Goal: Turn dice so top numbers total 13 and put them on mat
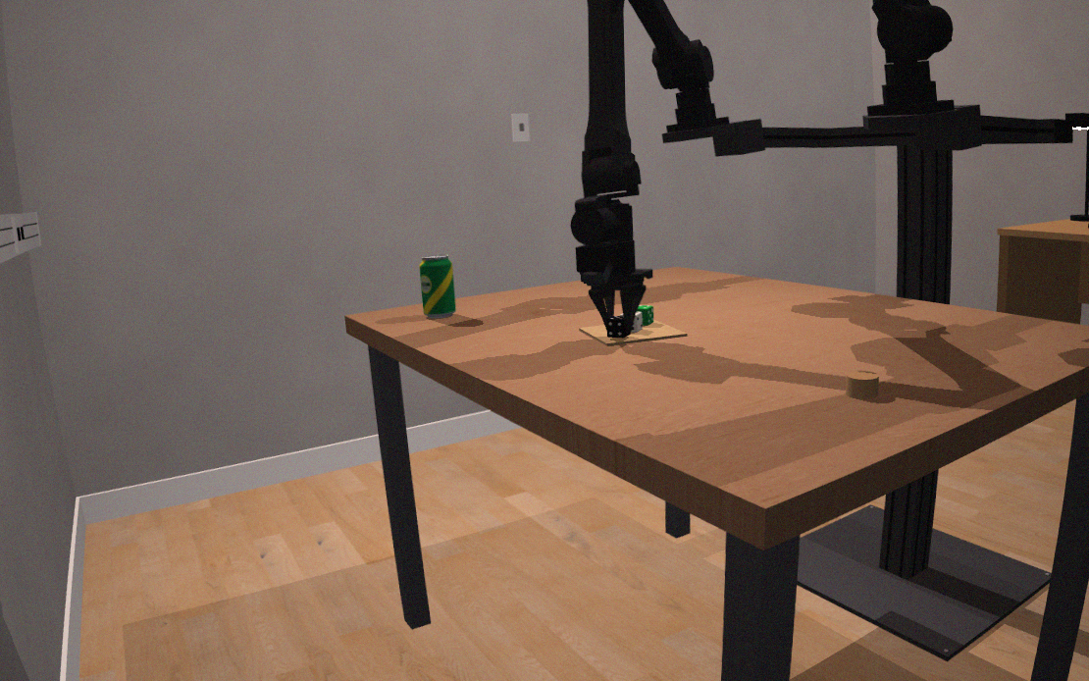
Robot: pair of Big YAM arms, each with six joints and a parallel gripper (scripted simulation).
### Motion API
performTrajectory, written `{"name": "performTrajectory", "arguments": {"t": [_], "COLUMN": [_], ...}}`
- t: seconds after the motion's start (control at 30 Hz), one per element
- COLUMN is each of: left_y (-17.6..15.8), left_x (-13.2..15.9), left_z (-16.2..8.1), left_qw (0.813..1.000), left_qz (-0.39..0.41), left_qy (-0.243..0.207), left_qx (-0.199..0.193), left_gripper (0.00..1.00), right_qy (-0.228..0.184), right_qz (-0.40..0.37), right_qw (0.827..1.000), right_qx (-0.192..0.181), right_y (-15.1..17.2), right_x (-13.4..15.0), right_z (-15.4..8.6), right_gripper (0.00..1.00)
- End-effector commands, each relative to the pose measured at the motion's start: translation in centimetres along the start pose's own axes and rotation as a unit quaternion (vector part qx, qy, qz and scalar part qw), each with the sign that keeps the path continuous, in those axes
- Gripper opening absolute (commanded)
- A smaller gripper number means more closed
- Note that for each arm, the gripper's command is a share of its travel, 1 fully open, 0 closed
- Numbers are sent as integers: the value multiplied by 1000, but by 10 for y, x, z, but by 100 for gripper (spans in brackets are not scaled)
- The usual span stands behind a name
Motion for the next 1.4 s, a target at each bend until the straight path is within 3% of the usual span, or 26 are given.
{"name": "performTrajectory", "arguments": {"t": [0.0,1.37], "left_y": [5,5], "left_x": [-36,-36], "left_z": [2,2], "left_qw": [999,999], "left_qz": [7,7], "left_qy": [-34,-34], "left_qx": [-4,-4], "left_gripper": [100,100], "right_qy": [-6,-6], "right_qz": [0,0], "right_qw": [1000,1000], "right_qx": [-1,-1], "right_y": [-3,-3], "right_x": [-5,-6], "right_z": [10,12], "right_gripper": [26,26]}}
Point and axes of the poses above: on each arm, the point where the finger pads meet when closed, its own z axis out along the fingers, its own y axis across the jaws, x = y × z, the point moved 3 cm from there along -z, back along the fingers, and after that the axes turned 5 degrees about z, right-handed, at the moved point
